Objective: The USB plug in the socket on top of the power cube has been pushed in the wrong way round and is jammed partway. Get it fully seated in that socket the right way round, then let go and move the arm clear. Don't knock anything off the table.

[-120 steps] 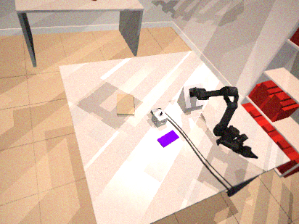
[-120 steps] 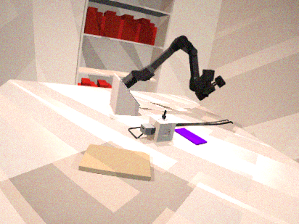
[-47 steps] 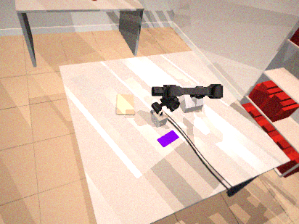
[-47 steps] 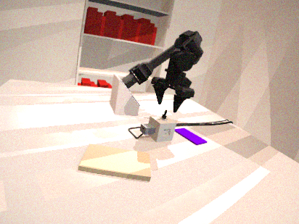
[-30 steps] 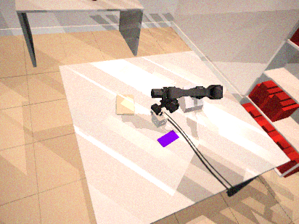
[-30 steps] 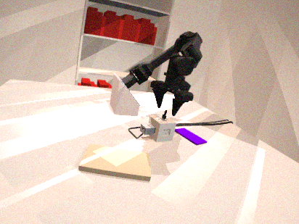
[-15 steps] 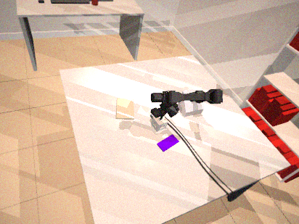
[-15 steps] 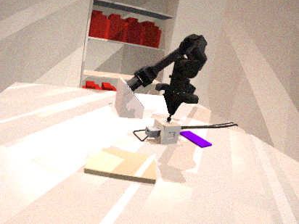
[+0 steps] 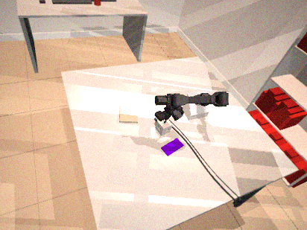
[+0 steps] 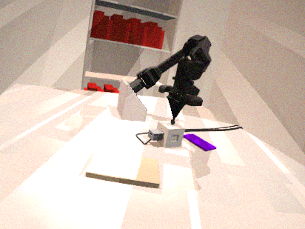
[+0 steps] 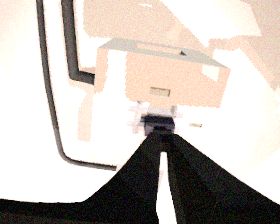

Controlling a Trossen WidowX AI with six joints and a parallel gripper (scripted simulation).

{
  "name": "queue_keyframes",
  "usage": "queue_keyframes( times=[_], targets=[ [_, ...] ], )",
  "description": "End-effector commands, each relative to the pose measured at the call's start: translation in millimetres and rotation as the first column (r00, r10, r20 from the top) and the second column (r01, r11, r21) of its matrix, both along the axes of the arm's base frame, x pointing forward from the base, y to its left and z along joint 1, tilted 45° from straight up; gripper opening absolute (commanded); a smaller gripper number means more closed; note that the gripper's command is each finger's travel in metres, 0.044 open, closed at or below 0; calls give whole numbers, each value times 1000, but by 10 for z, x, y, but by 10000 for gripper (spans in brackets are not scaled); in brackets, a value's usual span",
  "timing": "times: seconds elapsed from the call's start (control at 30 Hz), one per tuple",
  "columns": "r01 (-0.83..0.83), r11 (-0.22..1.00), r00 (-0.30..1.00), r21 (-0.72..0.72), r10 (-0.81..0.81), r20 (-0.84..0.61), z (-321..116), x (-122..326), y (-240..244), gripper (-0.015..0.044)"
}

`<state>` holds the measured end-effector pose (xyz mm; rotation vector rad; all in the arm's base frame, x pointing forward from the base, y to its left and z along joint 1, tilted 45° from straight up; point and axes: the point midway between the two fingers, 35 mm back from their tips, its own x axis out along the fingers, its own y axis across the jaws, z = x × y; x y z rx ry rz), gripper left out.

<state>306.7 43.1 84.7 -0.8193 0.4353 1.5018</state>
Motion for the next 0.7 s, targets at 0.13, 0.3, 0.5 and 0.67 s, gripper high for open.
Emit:
queue_keyframes(
  times=[0.13, 0.3, 0.5, 0.67],
  targets=[
    [0, 1000, 1000, 0, 0, 0, 6, -1, -7, 0],
    [0, 1000, 1000, 0, 0, 0, 30, -3, -30, 0],
    [0, 1000, 1000, 0, 0, 0, 58, -5, -59, 0],
    [0, 1000, 1000, -1, 0, 0, 81, -7, -82, 0]
  ],
)
